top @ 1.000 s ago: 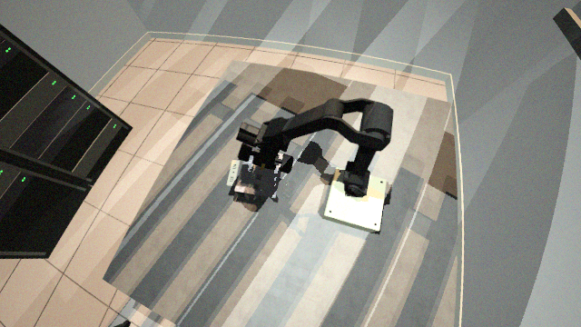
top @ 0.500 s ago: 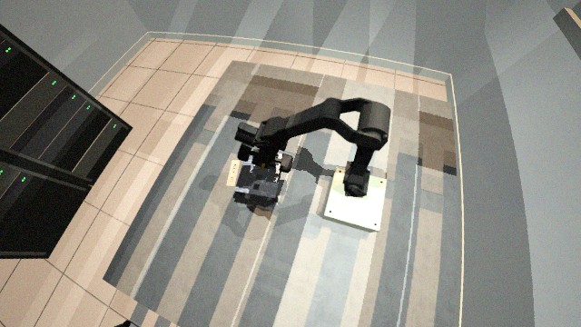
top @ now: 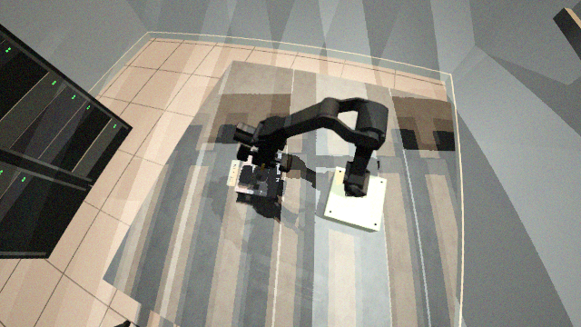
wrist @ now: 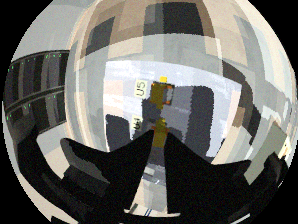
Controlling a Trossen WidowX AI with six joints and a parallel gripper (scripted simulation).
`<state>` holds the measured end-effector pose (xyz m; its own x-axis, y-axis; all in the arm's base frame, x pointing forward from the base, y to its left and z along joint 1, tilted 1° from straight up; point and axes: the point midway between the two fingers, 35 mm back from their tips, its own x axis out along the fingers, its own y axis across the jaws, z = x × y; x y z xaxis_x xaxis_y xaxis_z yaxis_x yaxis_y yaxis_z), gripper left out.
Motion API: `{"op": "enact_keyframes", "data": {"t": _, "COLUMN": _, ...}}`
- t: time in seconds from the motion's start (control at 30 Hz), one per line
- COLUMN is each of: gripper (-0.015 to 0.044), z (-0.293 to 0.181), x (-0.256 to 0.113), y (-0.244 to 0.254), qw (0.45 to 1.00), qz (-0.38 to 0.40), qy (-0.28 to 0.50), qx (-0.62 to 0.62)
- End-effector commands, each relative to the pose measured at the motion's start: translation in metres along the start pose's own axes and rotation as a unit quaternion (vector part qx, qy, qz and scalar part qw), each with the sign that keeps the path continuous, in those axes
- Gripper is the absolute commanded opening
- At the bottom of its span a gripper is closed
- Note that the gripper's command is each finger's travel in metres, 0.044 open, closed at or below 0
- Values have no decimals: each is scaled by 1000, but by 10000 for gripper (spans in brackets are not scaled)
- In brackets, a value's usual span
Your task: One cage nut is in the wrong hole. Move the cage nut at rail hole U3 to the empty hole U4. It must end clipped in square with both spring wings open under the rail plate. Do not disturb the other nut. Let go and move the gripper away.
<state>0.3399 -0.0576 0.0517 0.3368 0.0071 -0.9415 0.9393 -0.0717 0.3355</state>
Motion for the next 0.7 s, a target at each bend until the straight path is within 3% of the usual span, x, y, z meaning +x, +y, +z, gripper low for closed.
{"op": "enact_keyframes", "data": {"t": 0.0, "gripper": 36, "z": 1, "x": -1, "y": 2, "qw": 1000, "qz": -1, "qy": -3, "qx": -2}}
{"op": "enact_keyframes", "data": {"t": 0.67, "gripper": 36, "z": 1, "x": -1, "y": 4, "qw": 1000, "qz": -18, "qy": -3, "qx": -2}}
